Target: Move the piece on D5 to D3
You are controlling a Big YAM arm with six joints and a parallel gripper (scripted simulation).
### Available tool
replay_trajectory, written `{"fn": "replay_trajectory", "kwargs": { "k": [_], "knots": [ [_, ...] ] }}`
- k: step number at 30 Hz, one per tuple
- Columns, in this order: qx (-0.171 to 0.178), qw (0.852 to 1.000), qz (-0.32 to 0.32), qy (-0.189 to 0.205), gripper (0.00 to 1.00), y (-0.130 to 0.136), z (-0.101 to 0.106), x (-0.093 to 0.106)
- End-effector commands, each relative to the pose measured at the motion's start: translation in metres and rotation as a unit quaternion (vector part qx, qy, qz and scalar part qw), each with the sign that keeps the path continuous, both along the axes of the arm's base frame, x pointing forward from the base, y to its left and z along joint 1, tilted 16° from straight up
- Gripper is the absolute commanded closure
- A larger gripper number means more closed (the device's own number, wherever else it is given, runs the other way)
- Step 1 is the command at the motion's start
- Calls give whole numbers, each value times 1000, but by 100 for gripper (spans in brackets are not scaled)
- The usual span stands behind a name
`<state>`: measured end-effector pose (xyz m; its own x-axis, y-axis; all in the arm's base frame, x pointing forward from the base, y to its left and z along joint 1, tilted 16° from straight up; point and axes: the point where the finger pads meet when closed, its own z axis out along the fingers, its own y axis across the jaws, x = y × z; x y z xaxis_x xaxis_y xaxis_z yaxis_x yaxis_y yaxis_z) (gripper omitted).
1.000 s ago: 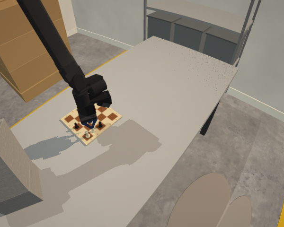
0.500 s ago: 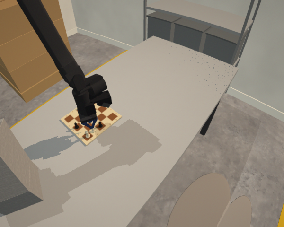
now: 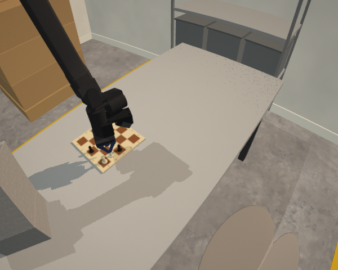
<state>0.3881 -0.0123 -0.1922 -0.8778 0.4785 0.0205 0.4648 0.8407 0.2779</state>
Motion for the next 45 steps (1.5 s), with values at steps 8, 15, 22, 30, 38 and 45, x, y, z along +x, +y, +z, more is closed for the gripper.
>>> {"fn": "replay_trajectory", "kwargs": {
  "k": [8, 15, 22, 30, 38, 45],
  "knots": [
    [-2, 1000, -3, -6, 68, 1, 2, 2],
    [-2, 1000, -3, -6, 68, 2, 3, 1],
    [-2, 1000, -2, -8, 68, 2, 4, 3],
    [-2, 1000, -2, -8, 68, 2, 4, 3],
    [-2, 1000, -2, -8, 68, 2, 4, 3],
    [-2, 1000, -2, -8, 68, 2, 4, 3]
  ]
}}
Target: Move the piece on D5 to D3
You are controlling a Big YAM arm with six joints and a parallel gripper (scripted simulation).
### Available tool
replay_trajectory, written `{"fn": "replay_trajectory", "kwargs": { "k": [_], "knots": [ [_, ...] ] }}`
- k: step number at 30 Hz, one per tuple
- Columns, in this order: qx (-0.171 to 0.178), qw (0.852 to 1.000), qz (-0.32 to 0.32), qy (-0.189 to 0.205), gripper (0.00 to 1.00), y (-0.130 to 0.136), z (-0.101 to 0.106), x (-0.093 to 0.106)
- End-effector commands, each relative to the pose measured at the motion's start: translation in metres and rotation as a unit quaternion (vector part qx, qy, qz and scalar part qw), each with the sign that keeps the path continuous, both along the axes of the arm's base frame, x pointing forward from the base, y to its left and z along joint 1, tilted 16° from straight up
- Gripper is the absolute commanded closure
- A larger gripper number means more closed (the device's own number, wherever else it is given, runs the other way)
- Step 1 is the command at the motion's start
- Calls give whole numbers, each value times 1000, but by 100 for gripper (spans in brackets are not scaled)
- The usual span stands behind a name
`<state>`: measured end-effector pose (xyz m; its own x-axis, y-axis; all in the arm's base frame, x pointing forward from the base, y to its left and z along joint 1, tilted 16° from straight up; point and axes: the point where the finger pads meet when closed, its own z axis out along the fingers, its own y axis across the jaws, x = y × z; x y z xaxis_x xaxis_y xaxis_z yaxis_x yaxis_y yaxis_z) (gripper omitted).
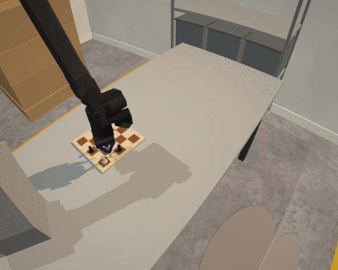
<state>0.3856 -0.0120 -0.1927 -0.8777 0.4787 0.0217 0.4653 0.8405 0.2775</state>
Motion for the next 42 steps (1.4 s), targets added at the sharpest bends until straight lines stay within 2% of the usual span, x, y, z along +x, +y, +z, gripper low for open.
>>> {"fn": "replay_trajectory", "kwargs": {
  "k": [1, 10, 13, 20, 32, 42],
  "knots": [
    [-2, 1000, -2, -9, 68, 1, 5, 5],
    [-2, 1000, -2, -8, 68, 1, 4, 5],
    [-2, 1000, -2, -3, 68, 3, -3, 2],
    [-2, 1000, -6, -8, 68, 0, -8, 10],
    [-2, 1000, 0, -8, 68, 11, -30, 12],
    [-2, 1000, -7, -5, 68, 6, -34, 10]
  ]
}}
